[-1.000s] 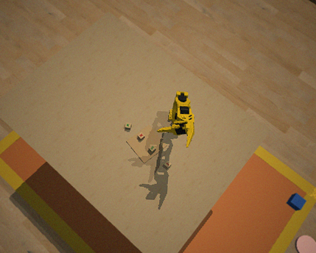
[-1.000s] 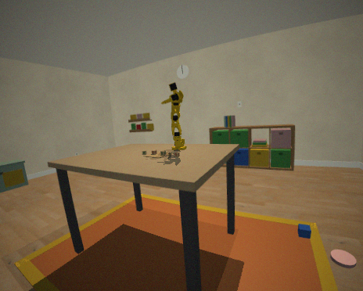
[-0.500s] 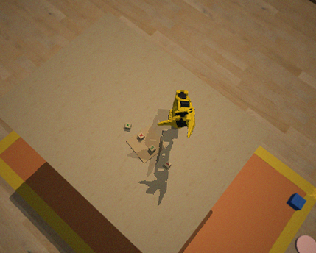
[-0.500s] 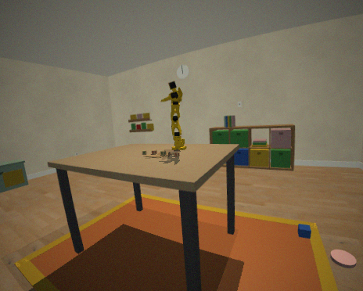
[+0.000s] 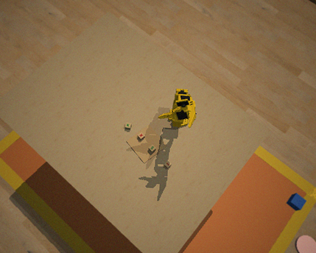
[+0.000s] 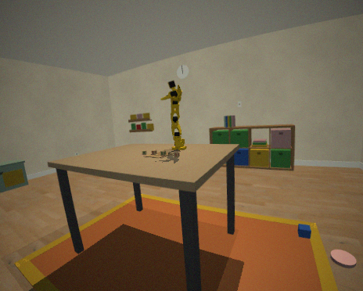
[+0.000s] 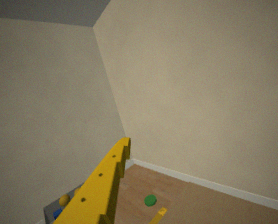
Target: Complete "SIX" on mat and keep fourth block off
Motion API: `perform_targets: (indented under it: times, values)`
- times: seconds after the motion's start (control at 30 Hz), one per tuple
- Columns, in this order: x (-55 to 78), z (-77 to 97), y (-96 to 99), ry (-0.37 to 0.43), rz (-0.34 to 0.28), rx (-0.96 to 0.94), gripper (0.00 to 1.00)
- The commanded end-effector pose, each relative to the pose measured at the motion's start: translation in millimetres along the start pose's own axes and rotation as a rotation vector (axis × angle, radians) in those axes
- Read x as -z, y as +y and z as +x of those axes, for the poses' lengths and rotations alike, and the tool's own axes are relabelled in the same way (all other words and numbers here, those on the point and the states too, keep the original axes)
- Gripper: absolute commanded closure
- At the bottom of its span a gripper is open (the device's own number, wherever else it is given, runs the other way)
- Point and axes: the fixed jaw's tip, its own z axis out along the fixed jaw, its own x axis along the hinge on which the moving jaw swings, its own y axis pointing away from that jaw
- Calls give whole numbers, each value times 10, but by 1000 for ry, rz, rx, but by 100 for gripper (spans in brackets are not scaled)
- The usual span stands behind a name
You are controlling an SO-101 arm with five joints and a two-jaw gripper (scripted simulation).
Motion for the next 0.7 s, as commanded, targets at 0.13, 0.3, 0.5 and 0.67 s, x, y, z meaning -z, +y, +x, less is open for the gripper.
perform_targets:
  times: [0.13,0.3,0.5,0.67]
  values:
    - [101,-198,65,-73,-24,-1,0]
    - [225,-347,115,-128,-43,-1,0]
    - [273,-399,133,-148,-50,-1,0]
    - [300,-428,143,-159,-53,-1,0]
